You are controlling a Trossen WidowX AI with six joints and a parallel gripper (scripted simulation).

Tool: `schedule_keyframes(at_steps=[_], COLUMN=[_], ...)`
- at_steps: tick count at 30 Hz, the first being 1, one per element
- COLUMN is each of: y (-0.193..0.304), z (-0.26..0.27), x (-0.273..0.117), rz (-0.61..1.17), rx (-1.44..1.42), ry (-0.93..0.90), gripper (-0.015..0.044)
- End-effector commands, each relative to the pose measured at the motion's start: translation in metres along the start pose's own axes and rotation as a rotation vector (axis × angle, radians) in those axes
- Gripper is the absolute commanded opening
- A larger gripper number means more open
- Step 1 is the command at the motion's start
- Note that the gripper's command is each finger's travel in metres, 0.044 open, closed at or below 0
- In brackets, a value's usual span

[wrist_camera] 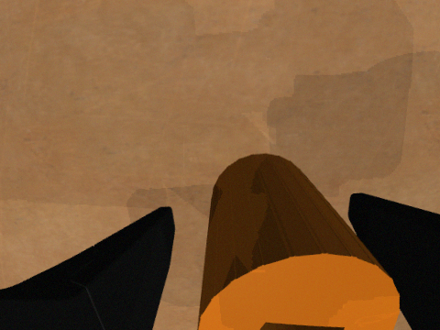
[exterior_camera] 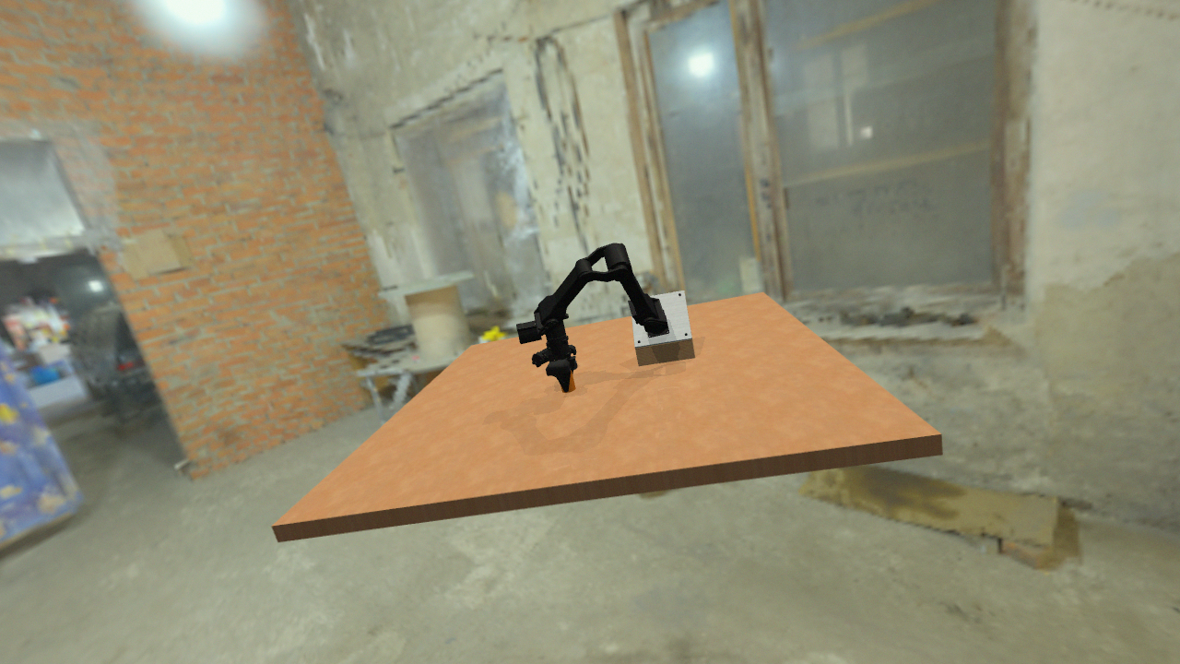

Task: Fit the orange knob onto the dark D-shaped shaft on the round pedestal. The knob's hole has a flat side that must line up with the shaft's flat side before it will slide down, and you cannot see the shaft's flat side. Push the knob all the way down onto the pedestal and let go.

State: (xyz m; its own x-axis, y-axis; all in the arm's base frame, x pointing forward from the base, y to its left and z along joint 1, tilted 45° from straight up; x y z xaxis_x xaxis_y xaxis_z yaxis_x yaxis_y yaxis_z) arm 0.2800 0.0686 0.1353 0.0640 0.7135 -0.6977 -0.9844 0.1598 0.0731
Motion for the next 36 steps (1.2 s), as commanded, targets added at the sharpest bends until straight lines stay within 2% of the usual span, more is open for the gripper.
schedule_keyframes(at_steps=[1,3,10,15,36], y=[0.0,0.0,0.0,-0.003,0.002], z=[0.0,0.0,0.0,-0.002,-0.012], x=[0.001,0.001,0.001,-0.013,-0.135], rz=[-0.001,-0.001,-0.001,-0.003,-0.001], rx=[0.005,0.005,0.005,0.005,0.005], ry=[0.003,0.003,0.003,0.011,0.011], gripper=[0.023,0.0177,0.0131,0.0,0.0])
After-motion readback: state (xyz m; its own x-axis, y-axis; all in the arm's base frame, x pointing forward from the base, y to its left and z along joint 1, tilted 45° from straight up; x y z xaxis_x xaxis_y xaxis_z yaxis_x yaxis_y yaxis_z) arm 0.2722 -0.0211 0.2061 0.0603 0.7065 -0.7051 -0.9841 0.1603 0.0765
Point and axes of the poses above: the point midway between the two fingers, 35 mm back from their tips, its own x axis out along the fingers, its own z axis across the jaws, y = z × x, the point moved 9 cm from there along -x, back along the fingers, and after that the axes turned 11 degrees about x, right-handed, at the moved point
